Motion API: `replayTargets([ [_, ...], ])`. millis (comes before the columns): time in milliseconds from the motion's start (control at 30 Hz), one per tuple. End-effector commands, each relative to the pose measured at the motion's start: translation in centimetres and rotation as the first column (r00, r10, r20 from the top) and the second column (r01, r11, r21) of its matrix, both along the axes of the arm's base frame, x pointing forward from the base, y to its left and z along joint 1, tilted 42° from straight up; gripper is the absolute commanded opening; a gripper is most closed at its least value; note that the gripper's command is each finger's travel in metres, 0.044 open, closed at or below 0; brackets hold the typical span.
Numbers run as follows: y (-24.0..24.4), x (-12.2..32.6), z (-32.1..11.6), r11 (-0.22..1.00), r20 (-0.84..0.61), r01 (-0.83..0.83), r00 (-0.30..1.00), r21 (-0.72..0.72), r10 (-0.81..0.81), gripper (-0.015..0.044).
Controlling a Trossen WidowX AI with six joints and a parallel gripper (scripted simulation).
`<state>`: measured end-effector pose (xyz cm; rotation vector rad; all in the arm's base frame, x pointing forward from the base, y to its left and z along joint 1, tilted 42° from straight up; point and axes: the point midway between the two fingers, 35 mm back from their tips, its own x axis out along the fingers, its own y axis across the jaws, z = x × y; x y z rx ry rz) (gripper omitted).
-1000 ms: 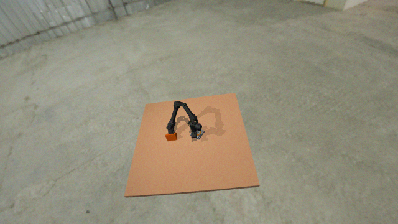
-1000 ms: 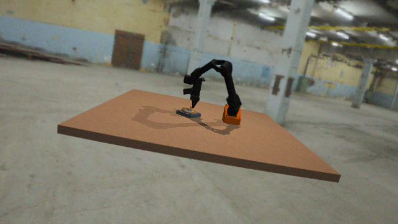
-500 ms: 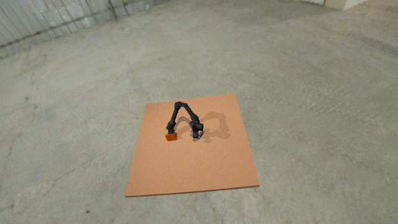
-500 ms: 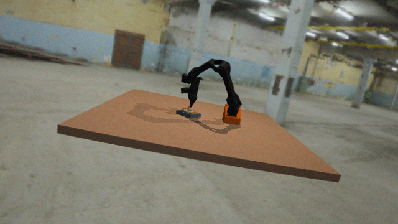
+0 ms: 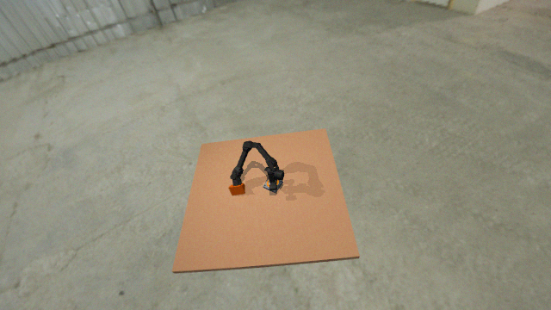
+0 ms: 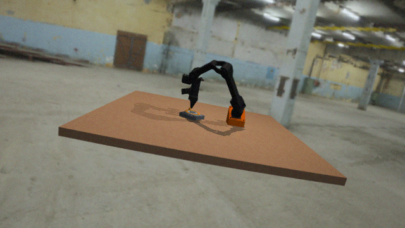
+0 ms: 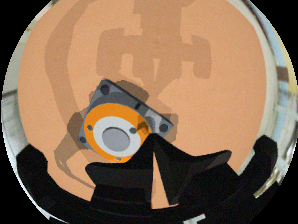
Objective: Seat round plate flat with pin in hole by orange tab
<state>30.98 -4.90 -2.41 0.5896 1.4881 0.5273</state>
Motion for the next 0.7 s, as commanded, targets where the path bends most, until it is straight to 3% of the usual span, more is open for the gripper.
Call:
replayTargets([
  [0,0.3,0.4,-0.1,1.000,-0.010,0.001,1.000,0.010,-0.001,0.0000],
  [667,0.9,2.0,0.5,1.000,-0.009,0.001,1.000,0.011,-0.001,0.0000],
])
